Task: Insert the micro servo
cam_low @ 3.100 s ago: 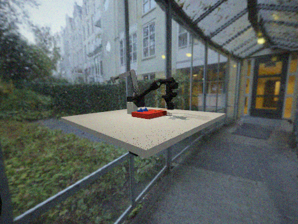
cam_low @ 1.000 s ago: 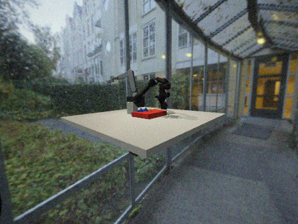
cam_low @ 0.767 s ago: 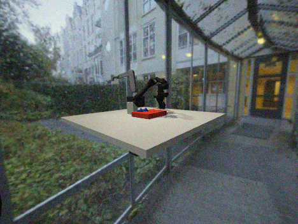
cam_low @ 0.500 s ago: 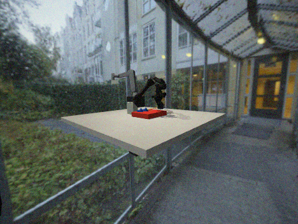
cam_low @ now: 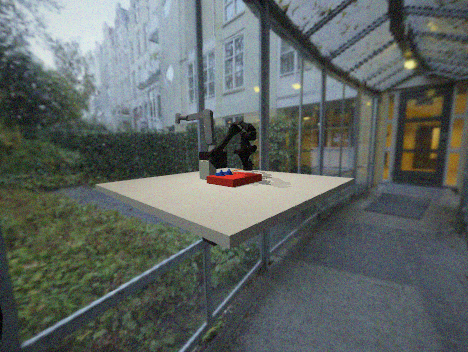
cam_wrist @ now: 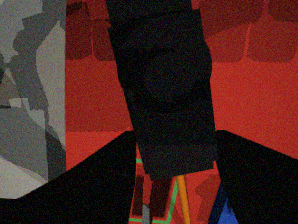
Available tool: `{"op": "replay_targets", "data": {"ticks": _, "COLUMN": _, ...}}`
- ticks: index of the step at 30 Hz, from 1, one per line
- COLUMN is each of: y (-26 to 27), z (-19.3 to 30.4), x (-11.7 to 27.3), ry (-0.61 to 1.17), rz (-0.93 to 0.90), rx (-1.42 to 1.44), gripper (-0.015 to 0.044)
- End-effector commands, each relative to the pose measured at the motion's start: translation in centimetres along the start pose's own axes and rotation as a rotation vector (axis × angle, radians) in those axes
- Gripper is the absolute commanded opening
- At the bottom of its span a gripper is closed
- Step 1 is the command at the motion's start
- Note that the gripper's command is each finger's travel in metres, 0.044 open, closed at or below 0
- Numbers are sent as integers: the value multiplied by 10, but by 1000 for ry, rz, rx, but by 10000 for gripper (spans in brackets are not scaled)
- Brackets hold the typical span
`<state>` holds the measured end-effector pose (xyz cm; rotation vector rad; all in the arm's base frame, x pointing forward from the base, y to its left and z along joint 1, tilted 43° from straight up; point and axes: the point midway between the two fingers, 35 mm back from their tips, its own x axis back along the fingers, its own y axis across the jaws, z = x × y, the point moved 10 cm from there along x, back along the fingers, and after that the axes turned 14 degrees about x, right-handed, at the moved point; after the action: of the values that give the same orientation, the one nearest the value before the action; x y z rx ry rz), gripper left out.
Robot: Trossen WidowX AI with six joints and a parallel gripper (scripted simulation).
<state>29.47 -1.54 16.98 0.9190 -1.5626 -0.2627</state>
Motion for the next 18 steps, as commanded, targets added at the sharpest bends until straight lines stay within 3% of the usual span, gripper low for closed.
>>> {"op": "replay_targets", "data": {"ticks": 1, "y": -2, "z": 4, "x": 1, "ry": -2, "rz": 5, "rx": 3, "gripper": 0}}
{"op": "replay_targets", "data": {"ticks": 18, "y": 18, "z": 60, "x": 1, "ry": 1, "rz": 4, "rx": 0, "gripper": 0}}
